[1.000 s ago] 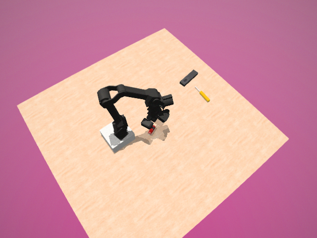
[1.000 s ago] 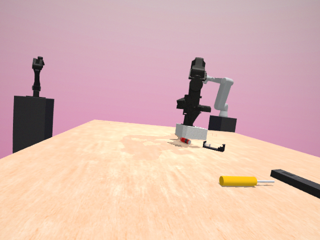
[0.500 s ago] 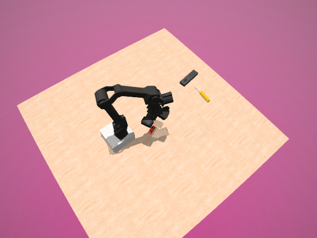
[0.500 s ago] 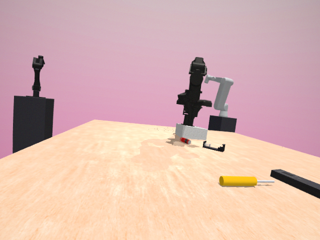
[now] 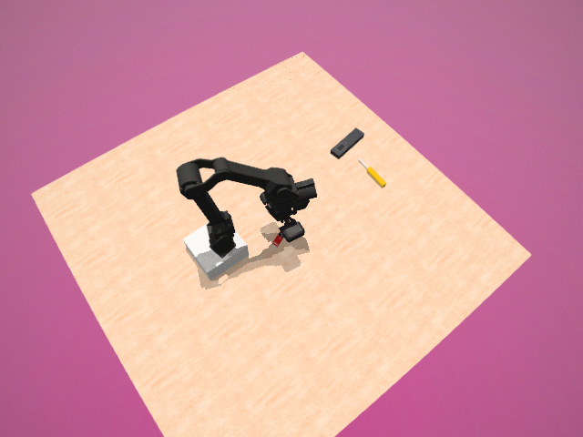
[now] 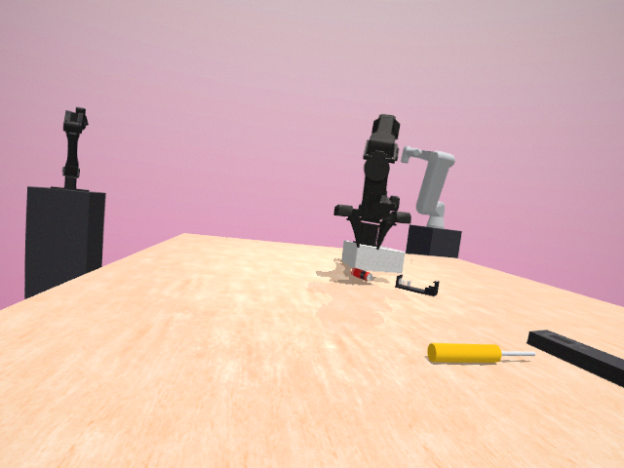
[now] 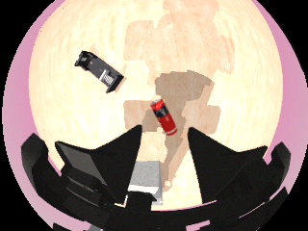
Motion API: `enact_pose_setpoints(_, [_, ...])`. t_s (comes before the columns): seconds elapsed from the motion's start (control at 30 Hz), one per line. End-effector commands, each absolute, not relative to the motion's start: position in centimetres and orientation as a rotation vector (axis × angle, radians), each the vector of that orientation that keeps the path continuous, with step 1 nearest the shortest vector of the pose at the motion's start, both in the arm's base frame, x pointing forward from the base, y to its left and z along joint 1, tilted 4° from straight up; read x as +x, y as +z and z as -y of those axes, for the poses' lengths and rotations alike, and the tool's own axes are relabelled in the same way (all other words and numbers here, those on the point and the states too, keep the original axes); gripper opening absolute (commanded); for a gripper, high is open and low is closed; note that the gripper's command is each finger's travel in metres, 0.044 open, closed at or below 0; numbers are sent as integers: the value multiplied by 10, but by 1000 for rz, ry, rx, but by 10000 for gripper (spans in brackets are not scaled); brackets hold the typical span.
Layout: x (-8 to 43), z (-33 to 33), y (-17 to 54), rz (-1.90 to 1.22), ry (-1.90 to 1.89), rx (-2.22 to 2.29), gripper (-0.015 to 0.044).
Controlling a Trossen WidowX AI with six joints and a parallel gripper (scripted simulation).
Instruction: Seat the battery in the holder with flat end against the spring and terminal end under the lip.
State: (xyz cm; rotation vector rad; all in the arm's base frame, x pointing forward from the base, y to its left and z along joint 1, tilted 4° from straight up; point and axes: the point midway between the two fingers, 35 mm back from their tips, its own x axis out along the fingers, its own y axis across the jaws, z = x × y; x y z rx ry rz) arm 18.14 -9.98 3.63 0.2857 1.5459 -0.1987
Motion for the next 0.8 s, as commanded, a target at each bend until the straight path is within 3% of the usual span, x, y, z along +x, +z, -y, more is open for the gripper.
enact_pose_setpoints(0.0, [166, 97, 9, -1569, 216, -113, 232])
enact_pose_setpoints(0.77, [167, 97, -11, -1568, 228, -125, 232])
